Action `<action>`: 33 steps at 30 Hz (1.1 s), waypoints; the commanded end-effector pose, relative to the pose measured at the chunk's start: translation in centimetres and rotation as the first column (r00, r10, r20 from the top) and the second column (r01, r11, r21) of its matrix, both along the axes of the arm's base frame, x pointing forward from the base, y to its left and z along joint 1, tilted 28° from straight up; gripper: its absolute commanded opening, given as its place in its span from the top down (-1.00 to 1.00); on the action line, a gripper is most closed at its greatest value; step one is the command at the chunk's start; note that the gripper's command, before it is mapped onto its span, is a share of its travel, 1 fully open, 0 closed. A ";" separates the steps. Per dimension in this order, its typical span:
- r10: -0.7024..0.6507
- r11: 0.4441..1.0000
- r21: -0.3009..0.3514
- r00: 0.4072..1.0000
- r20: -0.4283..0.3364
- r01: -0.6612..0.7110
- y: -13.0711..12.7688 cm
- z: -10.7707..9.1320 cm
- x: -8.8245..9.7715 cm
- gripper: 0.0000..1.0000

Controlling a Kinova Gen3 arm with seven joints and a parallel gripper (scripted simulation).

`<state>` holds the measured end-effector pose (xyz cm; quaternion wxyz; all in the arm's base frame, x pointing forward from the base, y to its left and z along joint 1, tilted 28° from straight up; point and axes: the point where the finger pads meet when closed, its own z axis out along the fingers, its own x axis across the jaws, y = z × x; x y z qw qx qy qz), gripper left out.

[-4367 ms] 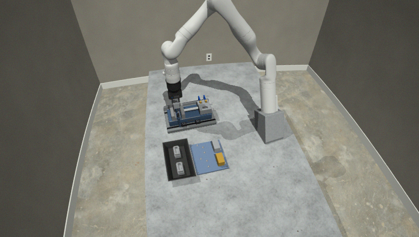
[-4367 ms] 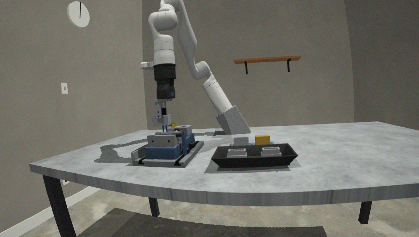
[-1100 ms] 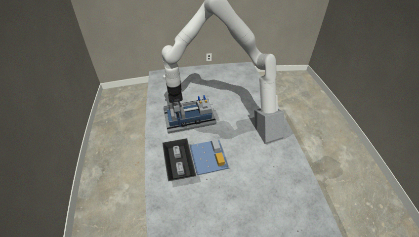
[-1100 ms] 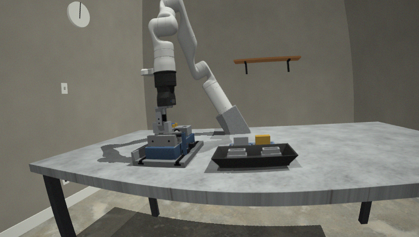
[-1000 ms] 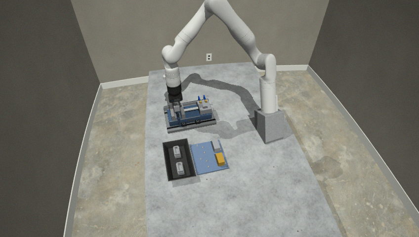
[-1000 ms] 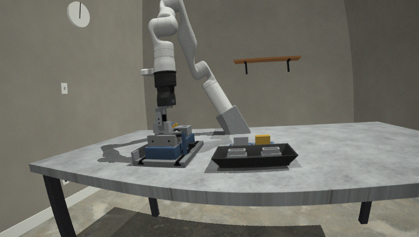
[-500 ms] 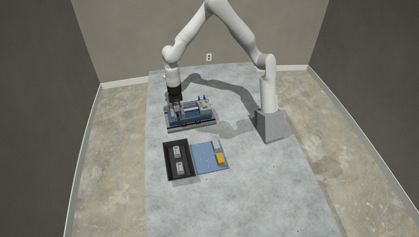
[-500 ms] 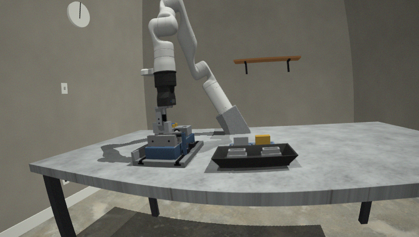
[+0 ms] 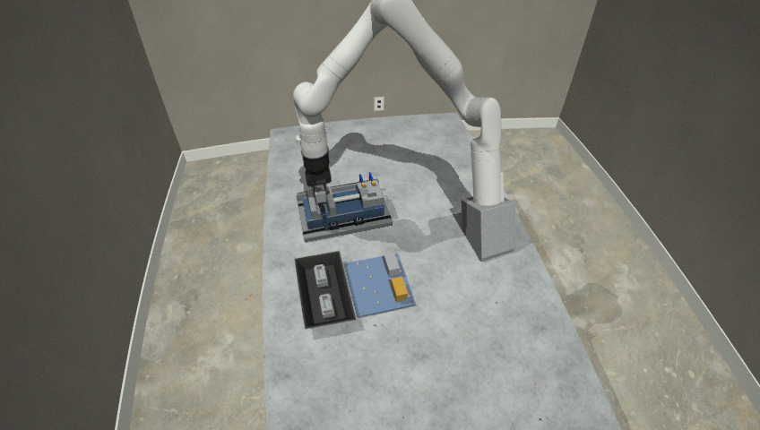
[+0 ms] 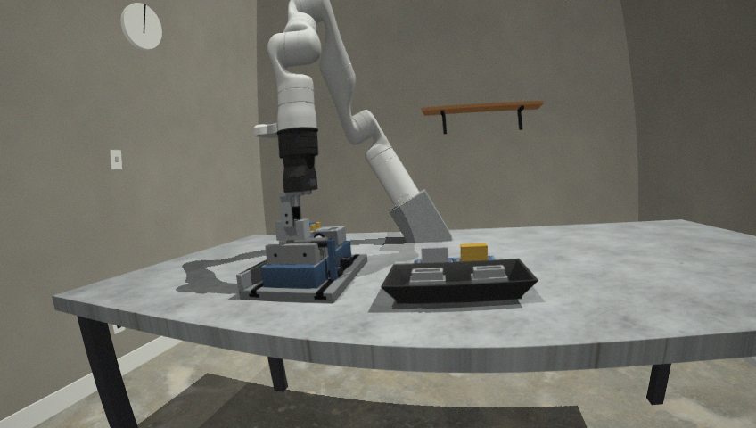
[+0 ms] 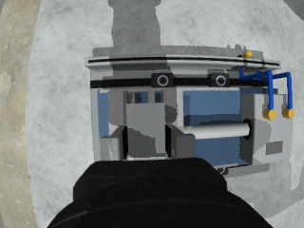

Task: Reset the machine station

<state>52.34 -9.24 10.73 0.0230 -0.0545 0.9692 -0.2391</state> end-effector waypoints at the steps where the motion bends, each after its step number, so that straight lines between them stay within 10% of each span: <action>1: 0.001 1.000 0.001 1.000 0.002 -0.001 0.1 0.1 0.1 1.00; 33: 0.001 1.000 0.001 1.000 0.002 -0.001 -0.2 -0.4 0.1 1.00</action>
